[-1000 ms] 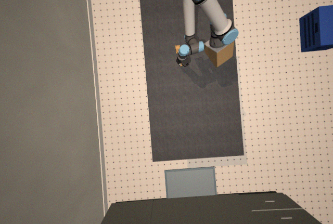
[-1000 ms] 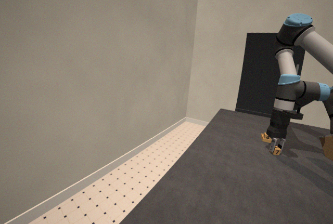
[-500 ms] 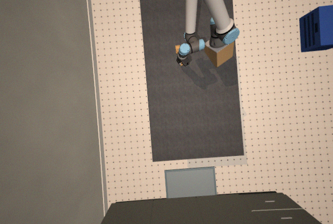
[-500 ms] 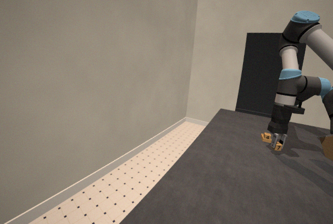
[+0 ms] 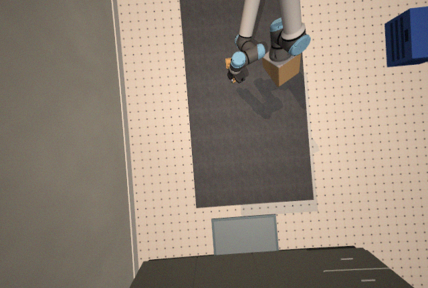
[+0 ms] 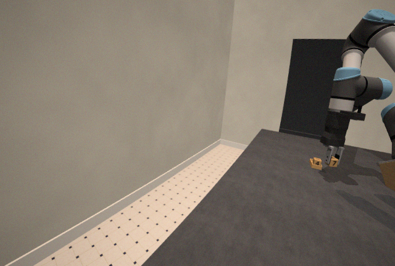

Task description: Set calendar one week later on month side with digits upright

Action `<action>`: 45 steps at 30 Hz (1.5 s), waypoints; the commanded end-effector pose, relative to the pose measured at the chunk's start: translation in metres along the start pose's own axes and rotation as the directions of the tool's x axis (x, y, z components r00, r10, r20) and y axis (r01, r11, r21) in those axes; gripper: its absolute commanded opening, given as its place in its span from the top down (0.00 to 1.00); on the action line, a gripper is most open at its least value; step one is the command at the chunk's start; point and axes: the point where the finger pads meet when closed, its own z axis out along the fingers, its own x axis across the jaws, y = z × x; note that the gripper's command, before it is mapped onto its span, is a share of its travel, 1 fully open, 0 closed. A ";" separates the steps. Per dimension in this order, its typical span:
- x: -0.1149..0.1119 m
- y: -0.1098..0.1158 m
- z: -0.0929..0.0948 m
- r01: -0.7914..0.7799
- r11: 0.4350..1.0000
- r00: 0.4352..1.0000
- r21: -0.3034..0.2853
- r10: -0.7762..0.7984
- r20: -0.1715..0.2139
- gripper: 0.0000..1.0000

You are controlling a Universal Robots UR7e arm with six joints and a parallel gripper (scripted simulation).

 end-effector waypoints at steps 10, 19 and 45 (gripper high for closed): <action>0.000 0.000 -0.027 0.000 1.000 1.000 0.000 0.000 -0.001 0.43; 0.000 0.000 -0.028 0.000 1.000 1.000 0.000 0.000 -0.001 0.43; -0.003 0.010 -0.028 0.323 0.946 0.946 0.000 -0.323 -0.001 0.43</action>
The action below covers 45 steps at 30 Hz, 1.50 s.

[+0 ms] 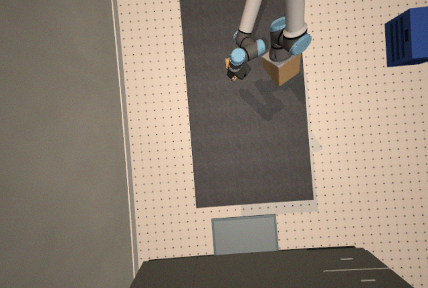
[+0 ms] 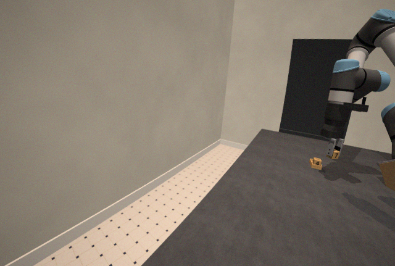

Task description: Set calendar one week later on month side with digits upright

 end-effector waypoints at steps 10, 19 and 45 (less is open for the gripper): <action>-0.006 0.015 -0.001 0.395 0.919 0.919 0.000 -0.395 -0.001 0.43; -0.010 0.025 -0.001 0.598 0.802 0.802 -0.001 -0.598 -0.001 0.43; -0.013 0.040 -0.001 0.804 0.595 0.595 -0.001 -0.804 0.000 0.43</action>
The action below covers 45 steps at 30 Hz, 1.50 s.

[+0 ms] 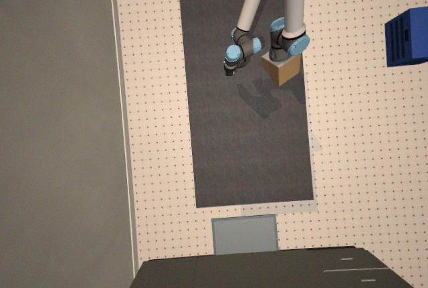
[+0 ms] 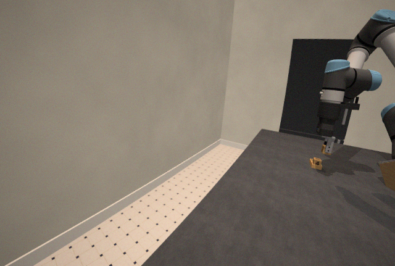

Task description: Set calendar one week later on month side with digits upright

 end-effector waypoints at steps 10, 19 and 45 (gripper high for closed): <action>0.000 0.000 0.001 0.002 1.000 1.000 -0.001 -0.002 0.000 0.43; 0.000 0.000 0.018 0.002 1.000 1.000 -0.001 -0.002 -0.001 0.43; -0.001 0.001 0.094 0.002 1.000 1.000 -0.001 -0.002 -0.001 0.43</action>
